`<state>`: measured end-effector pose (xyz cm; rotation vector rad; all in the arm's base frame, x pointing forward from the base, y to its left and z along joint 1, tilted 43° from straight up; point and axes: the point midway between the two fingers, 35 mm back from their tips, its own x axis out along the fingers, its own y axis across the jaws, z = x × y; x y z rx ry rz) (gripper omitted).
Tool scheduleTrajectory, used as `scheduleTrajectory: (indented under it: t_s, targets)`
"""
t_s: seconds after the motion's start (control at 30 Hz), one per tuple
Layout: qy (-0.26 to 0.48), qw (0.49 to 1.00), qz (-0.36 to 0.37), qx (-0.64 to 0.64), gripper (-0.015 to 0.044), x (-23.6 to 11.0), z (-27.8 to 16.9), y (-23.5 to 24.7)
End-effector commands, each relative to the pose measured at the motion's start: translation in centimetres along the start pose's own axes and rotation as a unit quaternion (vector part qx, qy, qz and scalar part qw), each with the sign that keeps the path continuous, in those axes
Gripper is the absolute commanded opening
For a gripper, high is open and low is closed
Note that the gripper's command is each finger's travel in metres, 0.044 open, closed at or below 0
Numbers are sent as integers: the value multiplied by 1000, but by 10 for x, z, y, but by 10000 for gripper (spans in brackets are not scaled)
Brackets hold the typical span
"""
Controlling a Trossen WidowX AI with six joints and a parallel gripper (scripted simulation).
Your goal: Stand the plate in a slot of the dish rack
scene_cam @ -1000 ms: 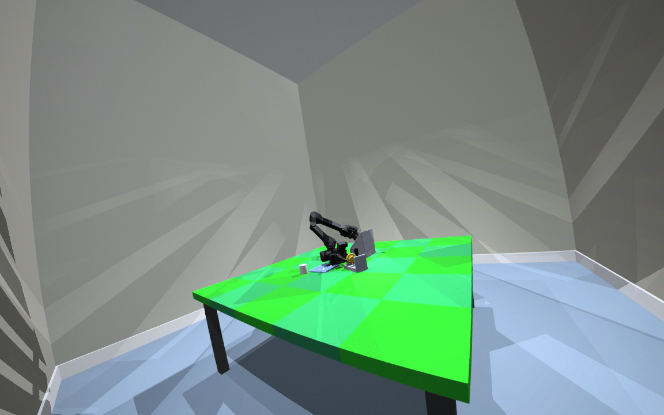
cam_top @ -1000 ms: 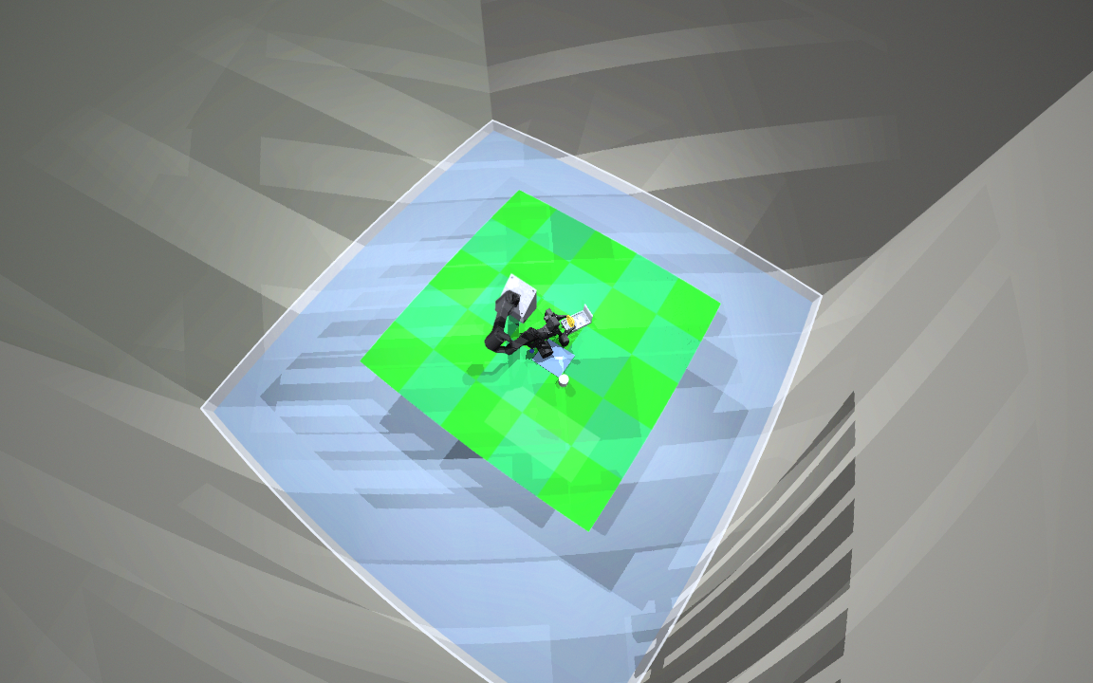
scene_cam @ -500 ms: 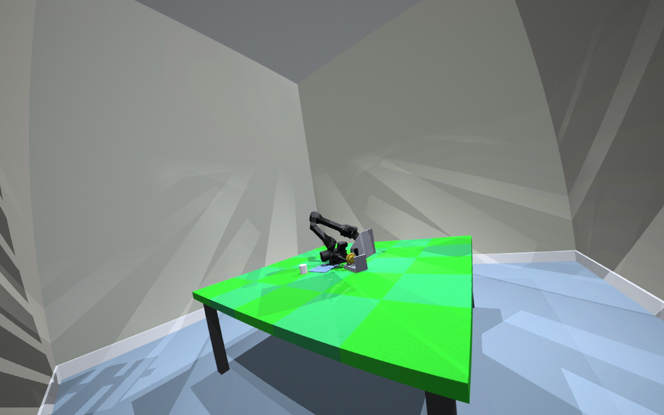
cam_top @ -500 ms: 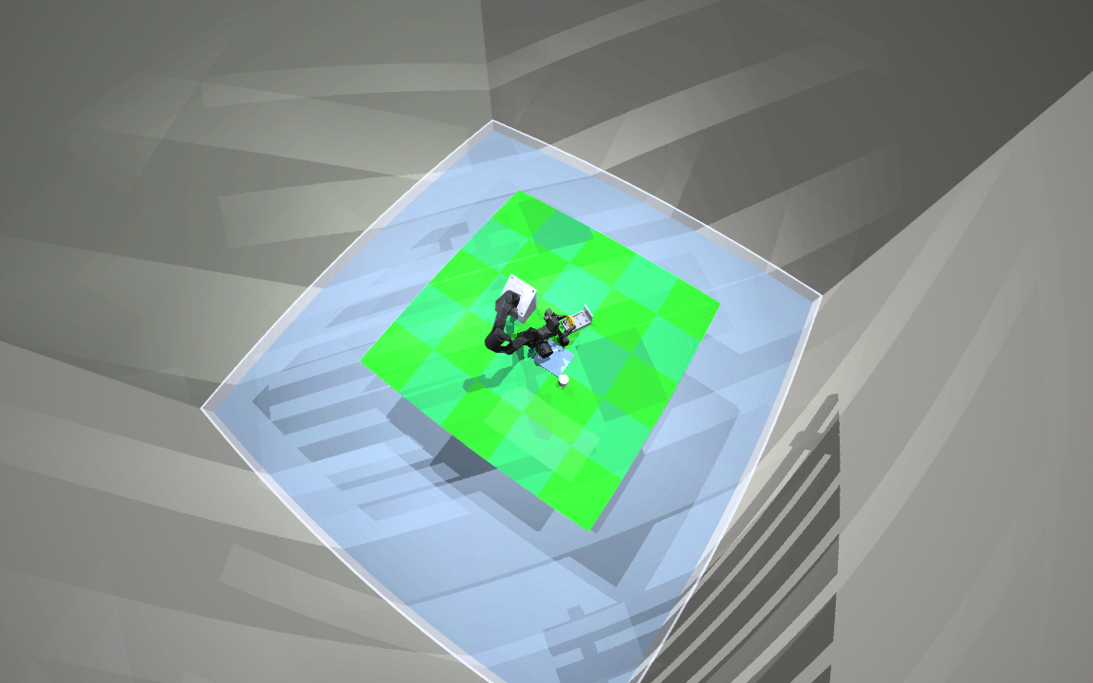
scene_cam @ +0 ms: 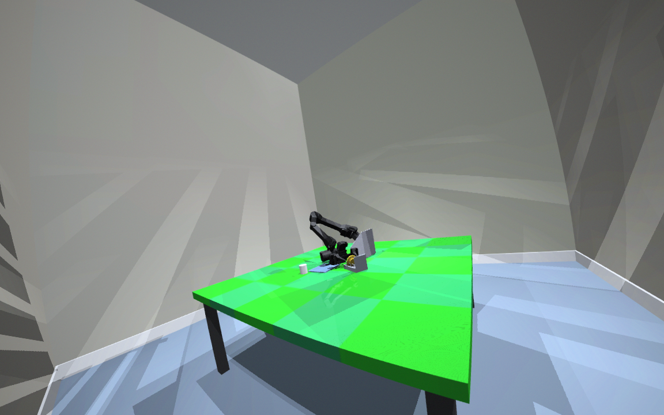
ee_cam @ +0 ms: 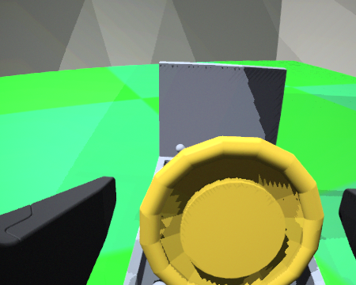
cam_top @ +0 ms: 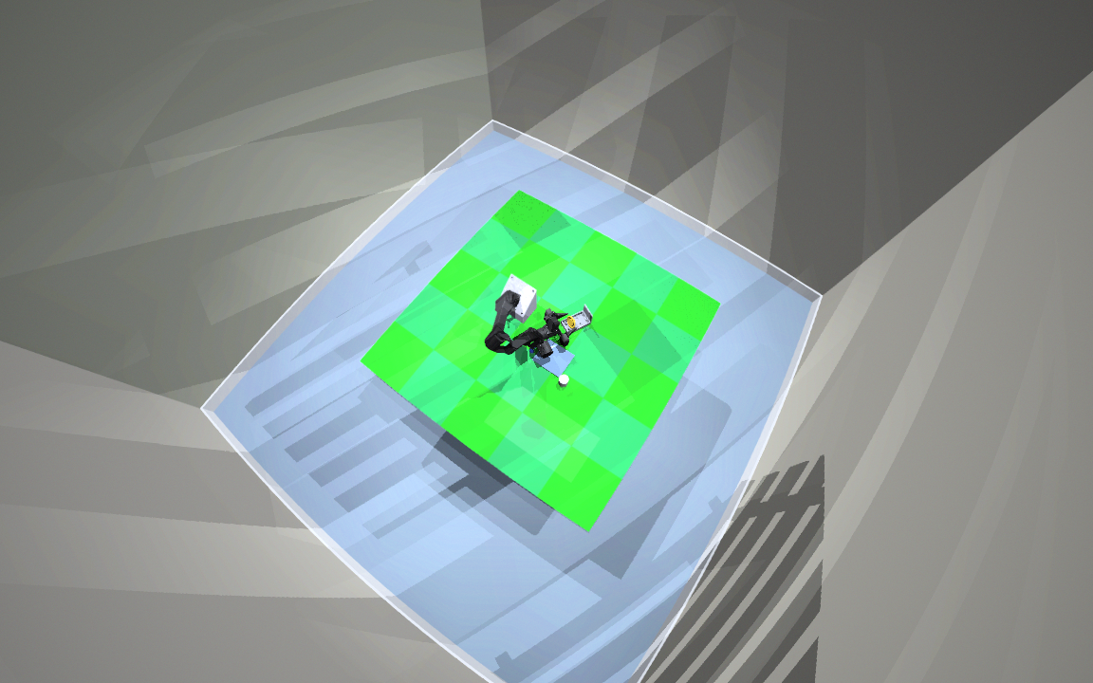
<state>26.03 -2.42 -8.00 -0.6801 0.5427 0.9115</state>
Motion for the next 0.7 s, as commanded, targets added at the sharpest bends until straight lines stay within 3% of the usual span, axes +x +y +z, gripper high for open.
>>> scheduleTrajectory:
  t_s: [0.0,0.33,0.67]
  targets:
    - [2,1000,2,-1,400,-1,14,-3]
    - [-7,1000,-1,-3,400,-9,114,-11]
    - [25,999,16,44,400,-5,115,-10]
